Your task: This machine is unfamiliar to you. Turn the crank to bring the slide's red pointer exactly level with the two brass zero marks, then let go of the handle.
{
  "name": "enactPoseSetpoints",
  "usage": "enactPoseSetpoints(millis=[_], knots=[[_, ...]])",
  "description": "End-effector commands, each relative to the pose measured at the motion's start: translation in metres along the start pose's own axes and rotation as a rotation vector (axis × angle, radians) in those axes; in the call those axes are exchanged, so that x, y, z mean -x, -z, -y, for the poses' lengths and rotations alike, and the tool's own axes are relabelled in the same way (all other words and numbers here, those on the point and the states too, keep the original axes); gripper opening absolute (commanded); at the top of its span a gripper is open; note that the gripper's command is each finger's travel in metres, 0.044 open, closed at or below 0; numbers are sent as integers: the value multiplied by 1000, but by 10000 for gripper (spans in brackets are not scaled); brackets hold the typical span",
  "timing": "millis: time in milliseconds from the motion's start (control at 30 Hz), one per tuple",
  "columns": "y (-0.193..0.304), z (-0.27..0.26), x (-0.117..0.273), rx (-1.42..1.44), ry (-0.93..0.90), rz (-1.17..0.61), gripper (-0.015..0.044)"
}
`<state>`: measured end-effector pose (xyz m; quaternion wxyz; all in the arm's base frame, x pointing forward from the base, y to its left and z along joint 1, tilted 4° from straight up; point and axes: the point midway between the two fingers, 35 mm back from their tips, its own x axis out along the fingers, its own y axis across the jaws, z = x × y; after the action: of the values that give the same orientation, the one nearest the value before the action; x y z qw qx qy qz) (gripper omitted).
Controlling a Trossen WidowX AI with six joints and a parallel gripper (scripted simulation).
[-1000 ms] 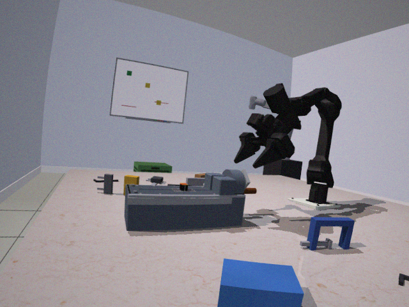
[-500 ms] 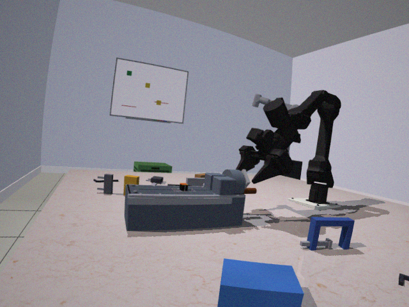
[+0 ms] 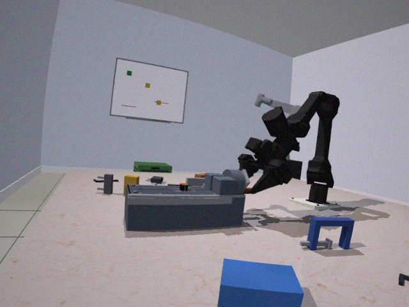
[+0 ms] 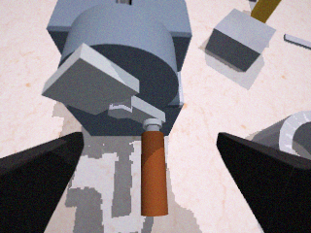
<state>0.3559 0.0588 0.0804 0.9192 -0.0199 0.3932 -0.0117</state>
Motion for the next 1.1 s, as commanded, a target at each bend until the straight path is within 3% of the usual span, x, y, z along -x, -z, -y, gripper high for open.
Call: enactPoseSetpoints(millis=[0,600,1067], knots=[[4,0,-4,4,-1,0,440],[23,1,-20,4,-1,0,440],[23,1,-20,4,-1,0,72]])
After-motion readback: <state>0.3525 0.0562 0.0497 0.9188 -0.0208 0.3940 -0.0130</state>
